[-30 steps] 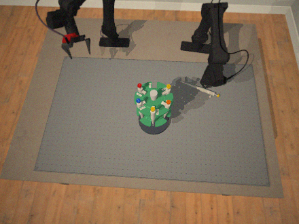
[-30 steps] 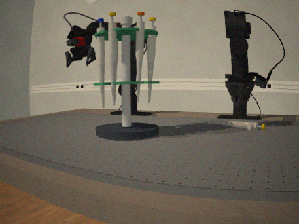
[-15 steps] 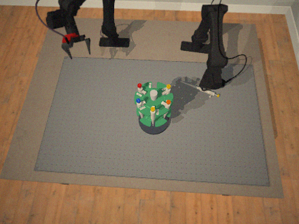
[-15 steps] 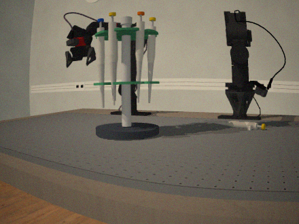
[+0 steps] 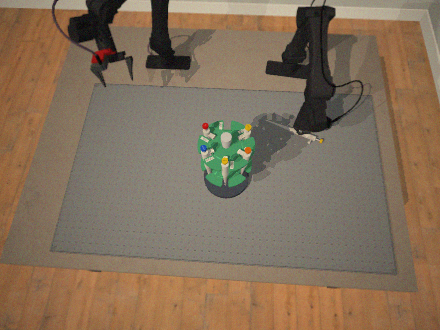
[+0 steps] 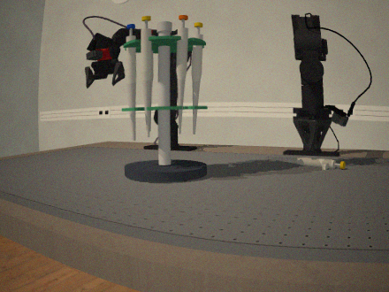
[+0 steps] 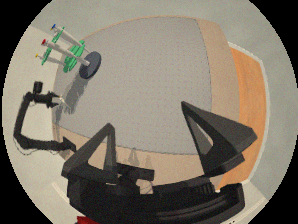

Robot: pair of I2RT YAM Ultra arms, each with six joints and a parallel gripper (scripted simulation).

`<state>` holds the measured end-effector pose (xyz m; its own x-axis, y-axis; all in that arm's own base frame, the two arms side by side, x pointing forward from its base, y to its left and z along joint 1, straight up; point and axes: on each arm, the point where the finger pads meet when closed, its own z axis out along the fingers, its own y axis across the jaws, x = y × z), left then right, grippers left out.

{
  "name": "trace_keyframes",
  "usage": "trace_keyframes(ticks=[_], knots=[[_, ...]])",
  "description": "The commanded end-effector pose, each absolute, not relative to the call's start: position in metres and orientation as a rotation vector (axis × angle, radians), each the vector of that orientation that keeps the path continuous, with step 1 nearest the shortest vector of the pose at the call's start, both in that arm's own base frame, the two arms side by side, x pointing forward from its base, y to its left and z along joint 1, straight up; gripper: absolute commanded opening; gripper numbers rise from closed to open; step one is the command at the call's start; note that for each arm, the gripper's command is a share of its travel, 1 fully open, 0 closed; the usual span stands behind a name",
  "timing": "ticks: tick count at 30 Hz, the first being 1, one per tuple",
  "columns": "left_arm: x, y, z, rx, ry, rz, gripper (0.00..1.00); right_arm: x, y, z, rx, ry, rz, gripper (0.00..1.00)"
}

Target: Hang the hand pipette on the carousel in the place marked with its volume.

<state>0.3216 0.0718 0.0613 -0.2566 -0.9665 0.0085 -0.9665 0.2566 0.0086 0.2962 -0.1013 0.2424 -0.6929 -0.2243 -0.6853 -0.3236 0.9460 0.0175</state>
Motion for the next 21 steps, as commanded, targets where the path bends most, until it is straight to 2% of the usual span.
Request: trace_keyframes(ticks=[1,21], knots=[[0.325,0.074,0.066,1.924,-2.496,0.007,0.54,0.3,-0.103,0.253,-0.402,2.321,0.156,1.0],[0.327,0.075,0.068,1.925,-2.496,0.007,0.54,0.3,-0.103,0.253,-0.402,2.321,0.156,1.0]])
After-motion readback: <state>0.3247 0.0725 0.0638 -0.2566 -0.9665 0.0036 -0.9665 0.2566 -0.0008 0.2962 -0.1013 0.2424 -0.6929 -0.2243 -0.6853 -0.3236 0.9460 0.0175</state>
